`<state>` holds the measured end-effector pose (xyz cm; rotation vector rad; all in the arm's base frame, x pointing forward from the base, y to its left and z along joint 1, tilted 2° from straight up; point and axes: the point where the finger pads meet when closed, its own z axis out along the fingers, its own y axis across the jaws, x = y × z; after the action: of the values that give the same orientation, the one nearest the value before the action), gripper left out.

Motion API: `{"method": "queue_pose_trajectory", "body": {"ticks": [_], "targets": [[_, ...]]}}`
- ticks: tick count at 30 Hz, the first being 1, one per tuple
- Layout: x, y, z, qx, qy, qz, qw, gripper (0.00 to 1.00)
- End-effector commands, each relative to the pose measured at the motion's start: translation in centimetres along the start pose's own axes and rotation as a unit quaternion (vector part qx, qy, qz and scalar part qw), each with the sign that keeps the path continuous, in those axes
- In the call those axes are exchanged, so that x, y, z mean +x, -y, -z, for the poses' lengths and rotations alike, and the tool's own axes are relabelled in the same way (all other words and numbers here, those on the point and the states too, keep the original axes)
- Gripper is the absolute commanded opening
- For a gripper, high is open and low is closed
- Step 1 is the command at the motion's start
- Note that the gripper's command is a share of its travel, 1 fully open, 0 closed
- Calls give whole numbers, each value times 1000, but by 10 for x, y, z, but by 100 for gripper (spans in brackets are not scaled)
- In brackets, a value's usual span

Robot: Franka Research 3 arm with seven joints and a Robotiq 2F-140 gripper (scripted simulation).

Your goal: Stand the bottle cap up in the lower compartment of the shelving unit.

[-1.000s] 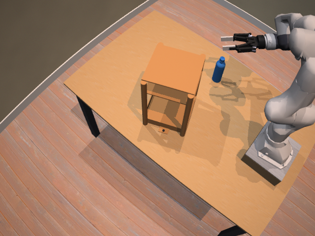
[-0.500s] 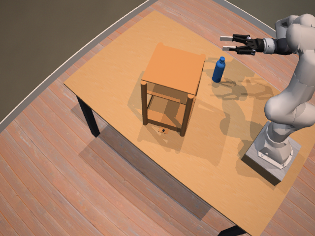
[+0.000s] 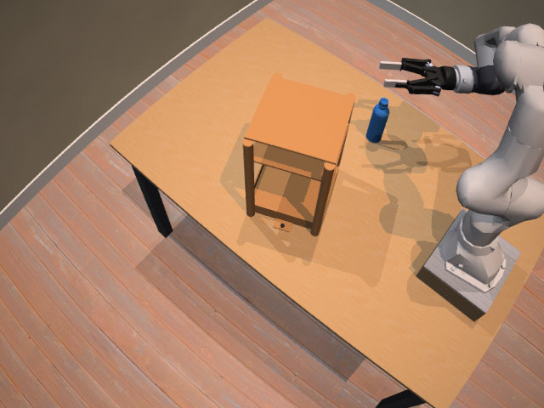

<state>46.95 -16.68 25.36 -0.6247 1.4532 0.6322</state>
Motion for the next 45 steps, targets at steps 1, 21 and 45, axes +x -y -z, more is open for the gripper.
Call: {"method": "queue_pose_trajectory", "body": {"ticks": [1,21,45], "targets": [[0,0,-1,0,3,10,1000,44],[22,1,-1,0,3,10,1000,44],[70,2,-1,0,3,10,1000,44]]}}
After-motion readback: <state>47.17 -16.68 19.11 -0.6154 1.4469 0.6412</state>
